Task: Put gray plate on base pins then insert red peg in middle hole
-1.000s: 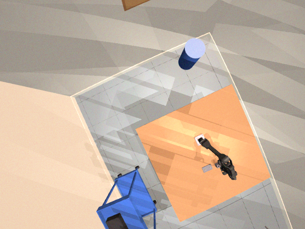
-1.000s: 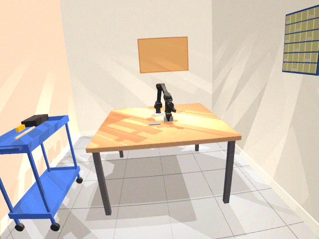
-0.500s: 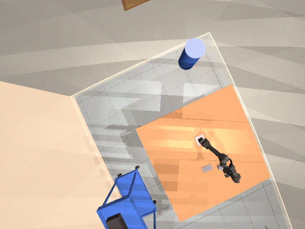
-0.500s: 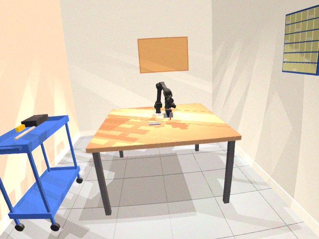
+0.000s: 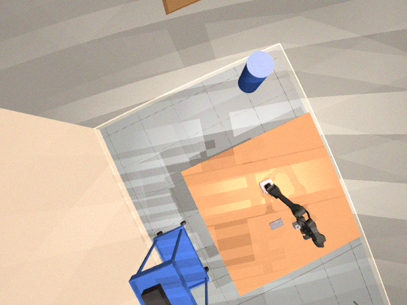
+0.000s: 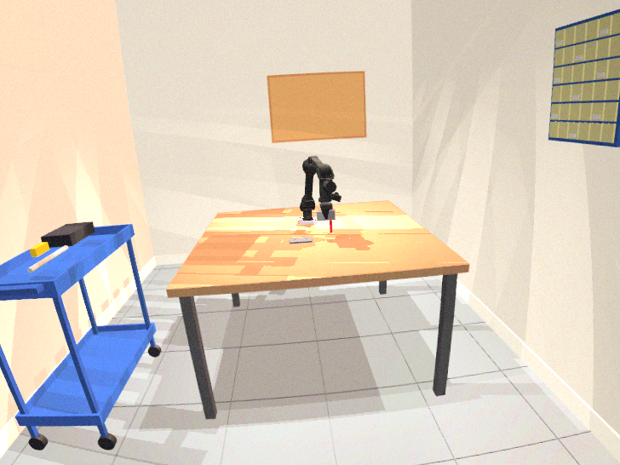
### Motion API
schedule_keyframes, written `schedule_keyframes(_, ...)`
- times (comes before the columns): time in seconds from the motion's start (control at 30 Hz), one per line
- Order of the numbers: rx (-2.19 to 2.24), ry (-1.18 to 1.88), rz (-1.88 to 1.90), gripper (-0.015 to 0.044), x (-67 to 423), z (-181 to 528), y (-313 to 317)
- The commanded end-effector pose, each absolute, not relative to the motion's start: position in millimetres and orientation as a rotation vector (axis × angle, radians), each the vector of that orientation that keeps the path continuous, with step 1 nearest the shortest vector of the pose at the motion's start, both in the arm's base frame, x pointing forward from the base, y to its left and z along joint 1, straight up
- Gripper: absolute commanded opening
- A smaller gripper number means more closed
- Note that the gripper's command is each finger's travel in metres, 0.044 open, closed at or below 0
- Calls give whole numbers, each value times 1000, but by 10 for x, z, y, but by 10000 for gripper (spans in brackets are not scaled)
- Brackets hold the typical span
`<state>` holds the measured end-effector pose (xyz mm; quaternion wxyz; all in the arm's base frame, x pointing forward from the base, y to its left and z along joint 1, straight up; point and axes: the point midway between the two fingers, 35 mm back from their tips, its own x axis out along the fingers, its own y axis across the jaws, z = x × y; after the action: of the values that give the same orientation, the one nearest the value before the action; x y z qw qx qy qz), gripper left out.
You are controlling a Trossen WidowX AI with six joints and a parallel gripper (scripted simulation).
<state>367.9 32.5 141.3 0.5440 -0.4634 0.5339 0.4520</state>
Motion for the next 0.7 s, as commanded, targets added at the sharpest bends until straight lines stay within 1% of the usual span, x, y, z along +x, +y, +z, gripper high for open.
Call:
schedule_keyframes(0.0, -1103, 1253, 1071, 0, 3657, 1597, 319)
schedule_keyframes(0.23, -1103, 1254, 1072, 0, 3649, 1632, 296)
schedule_keyframes(0.67, -1107, 1255, 1070, 0, 3679, 1421, -74)
